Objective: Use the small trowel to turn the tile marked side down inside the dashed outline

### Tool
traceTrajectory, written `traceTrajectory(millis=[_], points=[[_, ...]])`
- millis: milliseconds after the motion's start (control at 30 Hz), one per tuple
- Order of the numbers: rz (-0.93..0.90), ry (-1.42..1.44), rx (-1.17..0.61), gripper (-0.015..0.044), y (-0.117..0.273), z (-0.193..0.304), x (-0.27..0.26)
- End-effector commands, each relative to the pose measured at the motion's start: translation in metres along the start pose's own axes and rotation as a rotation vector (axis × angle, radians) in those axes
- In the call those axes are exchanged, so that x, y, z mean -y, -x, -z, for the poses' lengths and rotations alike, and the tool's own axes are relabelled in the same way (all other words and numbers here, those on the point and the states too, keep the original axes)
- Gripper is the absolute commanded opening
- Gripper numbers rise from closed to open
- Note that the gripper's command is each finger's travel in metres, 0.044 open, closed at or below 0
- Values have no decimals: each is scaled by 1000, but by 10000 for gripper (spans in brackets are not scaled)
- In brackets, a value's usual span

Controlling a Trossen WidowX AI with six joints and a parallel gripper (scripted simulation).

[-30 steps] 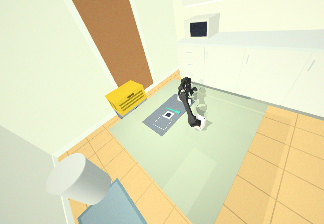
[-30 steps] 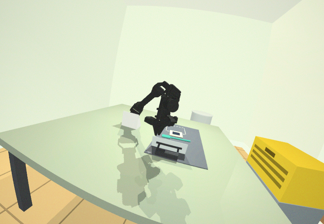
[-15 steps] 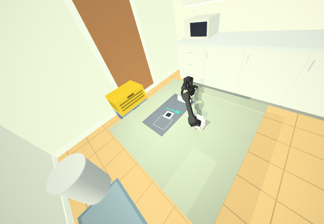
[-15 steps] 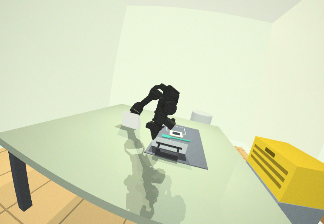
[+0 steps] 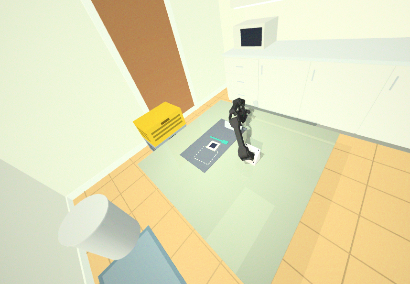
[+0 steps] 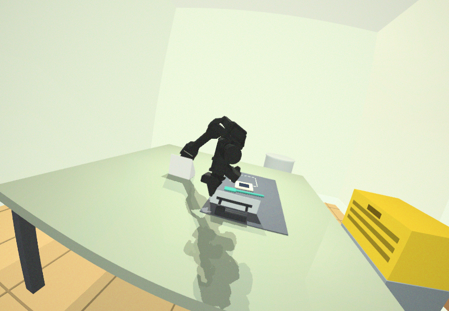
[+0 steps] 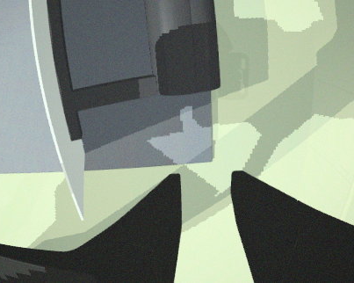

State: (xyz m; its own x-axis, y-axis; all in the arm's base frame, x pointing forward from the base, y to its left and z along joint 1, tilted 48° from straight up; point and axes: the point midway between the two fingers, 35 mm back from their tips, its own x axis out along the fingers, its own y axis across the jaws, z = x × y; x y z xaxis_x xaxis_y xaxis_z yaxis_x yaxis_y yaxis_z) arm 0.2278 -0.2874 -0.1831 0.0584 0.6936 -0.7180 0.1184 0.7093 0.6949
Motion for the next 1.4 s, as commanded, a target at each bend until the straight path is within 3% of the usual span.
traceTrajectory(millis=[0, 1367], points=[[-2, 16, 14, 100, 1, -2, -6], [-44, 46, 58, 100, -11, 4, -54]])
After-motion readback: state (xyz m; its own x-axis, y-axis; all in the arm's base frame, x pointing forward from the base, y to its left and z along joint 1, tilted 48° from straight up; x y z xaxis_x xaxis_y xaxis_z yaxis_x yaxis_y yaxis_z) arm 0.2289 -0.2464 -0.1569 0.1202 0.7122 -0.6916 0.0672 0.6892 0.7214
